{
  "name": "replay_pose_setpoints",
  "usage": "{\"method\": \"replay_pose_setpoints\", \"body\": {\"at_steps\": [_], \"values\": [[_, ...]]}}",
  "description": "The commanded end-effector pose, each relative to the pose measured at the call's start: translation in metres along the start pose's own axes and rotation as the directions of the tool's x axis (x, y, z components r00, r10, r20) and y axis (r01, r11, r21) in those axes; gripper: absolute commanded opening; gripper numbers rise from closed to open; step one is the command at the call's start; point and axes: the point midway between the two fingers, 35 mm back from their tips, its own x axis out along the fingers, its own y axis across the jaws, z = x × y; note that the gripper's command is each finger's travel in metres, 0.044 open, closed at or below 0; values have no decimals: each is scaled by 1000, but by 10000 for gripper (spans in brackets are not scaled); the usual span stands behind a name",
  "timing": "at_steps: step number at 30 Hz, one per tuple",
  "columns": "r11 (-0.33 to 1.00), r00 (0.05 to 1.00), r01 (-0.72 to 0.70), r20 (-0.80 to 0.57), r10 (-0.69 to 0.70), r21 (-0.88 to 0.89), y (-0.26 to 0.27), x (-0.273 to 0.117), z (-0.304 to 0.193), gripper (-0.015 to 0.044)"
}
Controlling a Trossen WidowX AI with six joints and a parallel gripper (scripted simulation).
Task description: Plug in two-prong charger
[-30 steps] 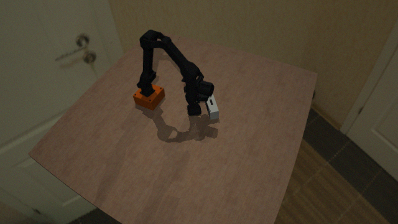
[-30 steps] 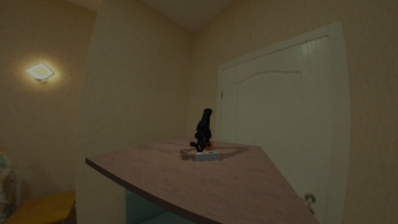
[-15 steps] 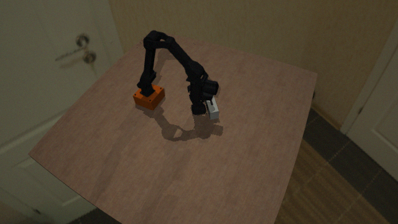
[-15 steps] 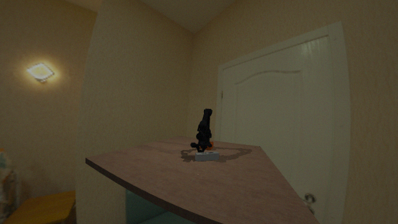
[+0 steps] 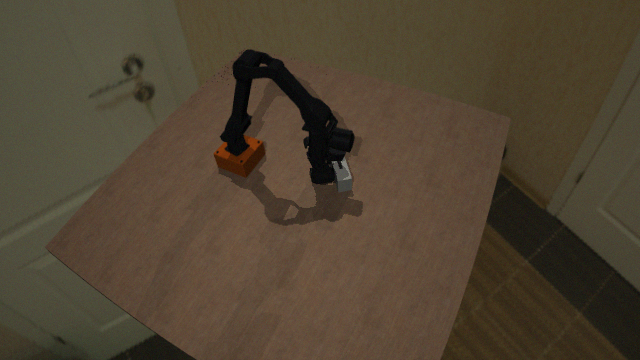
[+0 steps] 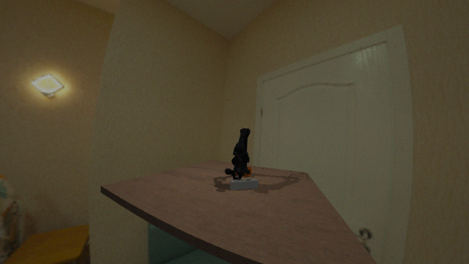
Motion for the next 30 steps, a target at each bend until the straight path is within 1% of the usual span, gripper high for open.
{"method": "replay_pose_setpoints", "body": {"at_steps": [1,30], "values": [[1000,1000,1,-4,-1,6,0,0,0,0],[1000,1000,1,-4,-1,6,0,-1,8,0]]}}
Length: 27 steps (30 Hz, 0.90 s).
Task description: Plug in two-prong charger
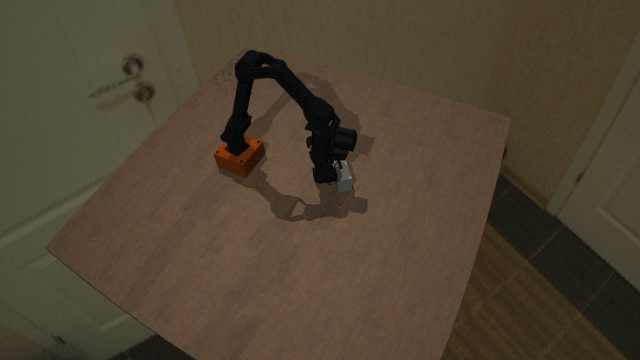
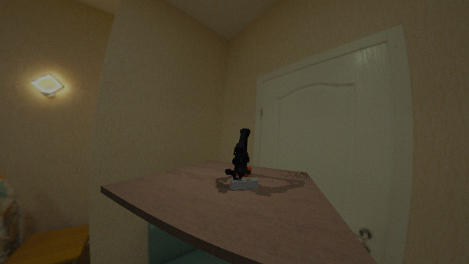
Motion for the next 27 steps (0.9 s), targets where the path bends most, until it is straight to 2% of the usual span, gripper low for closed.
{"method": "replay_pose_setpoints", "body": {"at_steps": [1,27], "values": [[1000,1000,0,-4,0,6,0,0,0,0],[1000,1000,0,-3,0,6,0,-1,9,0]]}}
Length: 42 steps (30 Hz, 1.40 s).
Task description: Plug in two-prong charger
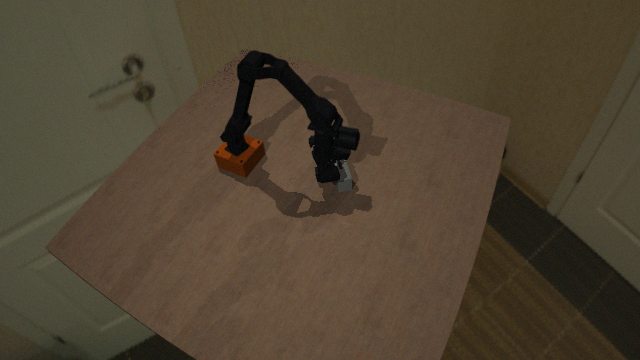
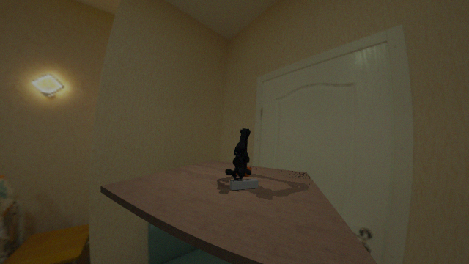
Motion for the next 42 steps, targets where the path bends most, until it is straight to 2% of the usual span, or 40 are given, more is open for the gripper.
{"method": "replay_pose_setpoints", "body": {"at_steps": [1,42], "values": [[1000,1000,1,-3,-1,6,0,0,1,0],[1000,1000,1,-2,-1,6,0,-1,17,0]]}}
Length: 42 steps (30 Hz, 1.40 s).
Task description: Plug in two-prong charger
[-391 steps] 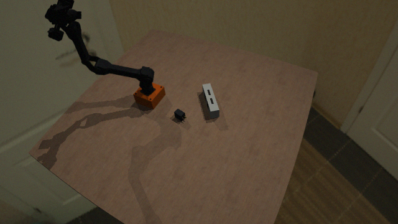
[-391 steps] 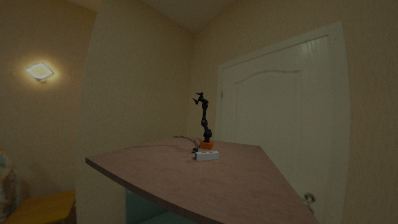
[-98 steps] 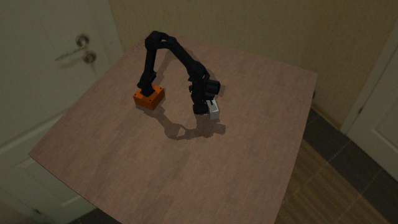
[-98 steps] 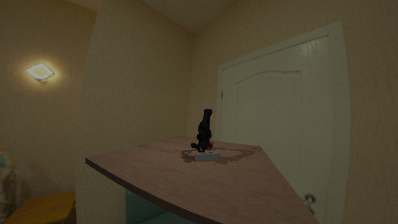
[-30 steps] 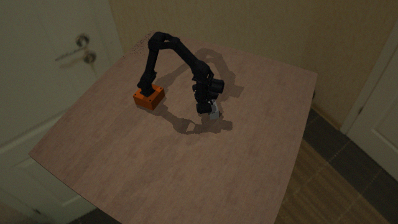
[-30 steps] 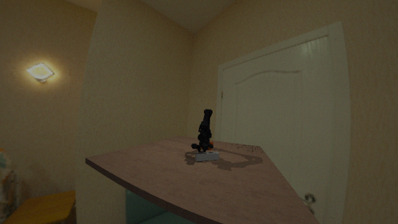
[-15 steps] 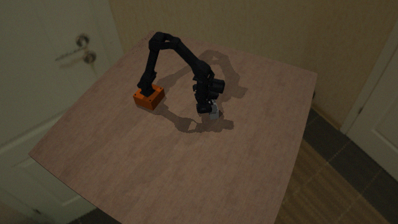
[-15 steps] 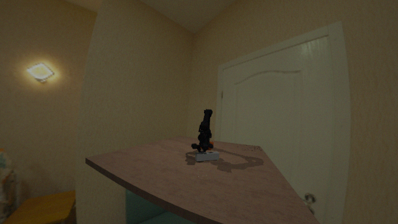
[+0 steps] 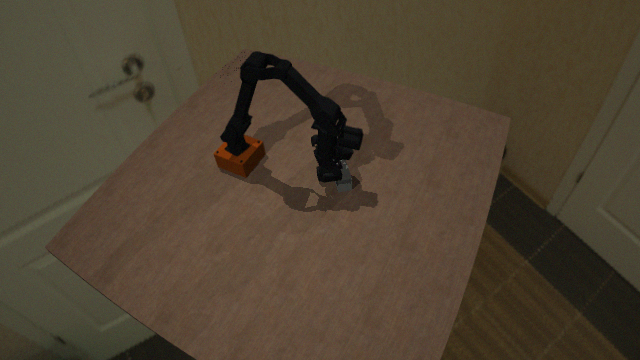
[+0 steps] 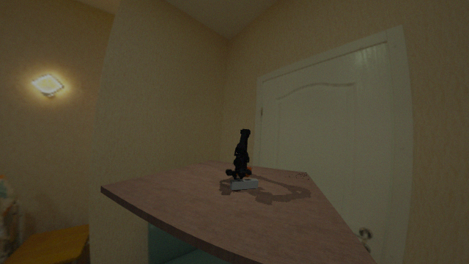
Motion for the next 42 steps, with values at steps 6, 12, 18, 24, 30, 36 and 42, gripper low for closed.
{"method": "replay_pose_setpoints", "body": {"at_steps": [6,12,18,24,30,36,42], "values": [[1000,1000,5,28,-5,-1,-1,-1,13,0],[1000,1000,5,28,-5,-1,-1,-1,14,0],[1000,1000,5,28,-5,-1,-1,-1,13,0],[1000,1000,5,28,-5,-1,-1,0,13,0],[1000,1000,5,28,-5,-1,-1,0,12,0],[1000,1000,5,28,-5,-1,0,0,11,0],[1000,1000,5,27,-5,-1,0,1,10,0]]}}
